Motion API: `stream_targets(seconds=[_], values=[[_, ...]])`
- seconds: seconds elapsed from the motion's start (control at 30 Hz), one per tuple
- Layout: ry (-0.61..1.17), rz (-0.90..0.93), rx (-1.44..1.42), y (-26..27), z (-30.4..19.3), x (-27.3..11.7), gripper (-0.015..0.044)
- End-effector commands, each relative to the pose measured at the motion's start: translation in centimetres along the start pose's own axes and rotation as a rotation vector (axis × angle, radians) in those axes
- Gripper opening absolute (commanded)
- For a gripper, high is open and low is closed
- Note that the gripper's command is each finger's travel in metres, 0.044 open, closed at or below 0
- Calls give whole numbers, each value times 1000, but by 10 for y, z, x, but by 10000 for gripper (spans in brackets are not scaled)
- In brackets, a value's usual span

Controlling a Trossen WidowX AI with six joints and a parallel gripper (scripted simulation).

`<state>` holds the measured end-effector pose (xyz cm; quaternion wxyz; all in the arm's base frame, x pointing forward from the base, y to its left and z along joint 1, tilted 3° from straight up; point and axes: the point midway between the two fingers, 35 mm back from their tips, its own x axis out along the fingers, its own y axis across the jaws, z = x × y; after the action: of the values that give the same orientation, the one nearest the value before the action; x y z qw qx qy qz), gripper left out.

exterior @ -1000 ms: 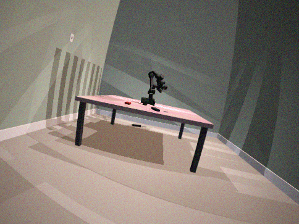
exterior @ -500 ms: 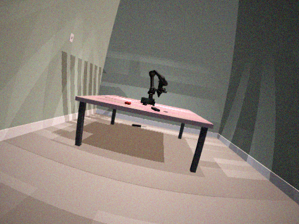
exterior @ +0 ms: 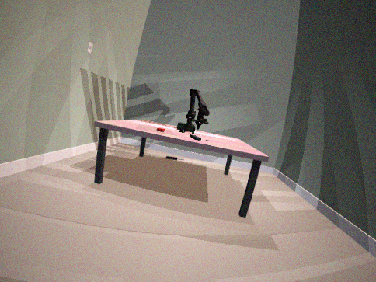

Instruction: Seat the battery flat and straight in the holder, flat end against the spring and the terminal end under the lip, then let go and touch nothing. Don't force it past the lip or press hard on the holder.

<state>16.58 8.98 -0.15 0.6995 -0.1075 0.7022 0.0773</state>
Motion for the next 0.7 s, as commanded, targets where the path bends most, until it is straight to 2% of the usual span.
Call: stream_targets(seconds=[0.0, 0.67], values=[[-6, -3, -4, -2, 1, 6, 0], [-7, -6, -4, -35, 4, 5, 0]])
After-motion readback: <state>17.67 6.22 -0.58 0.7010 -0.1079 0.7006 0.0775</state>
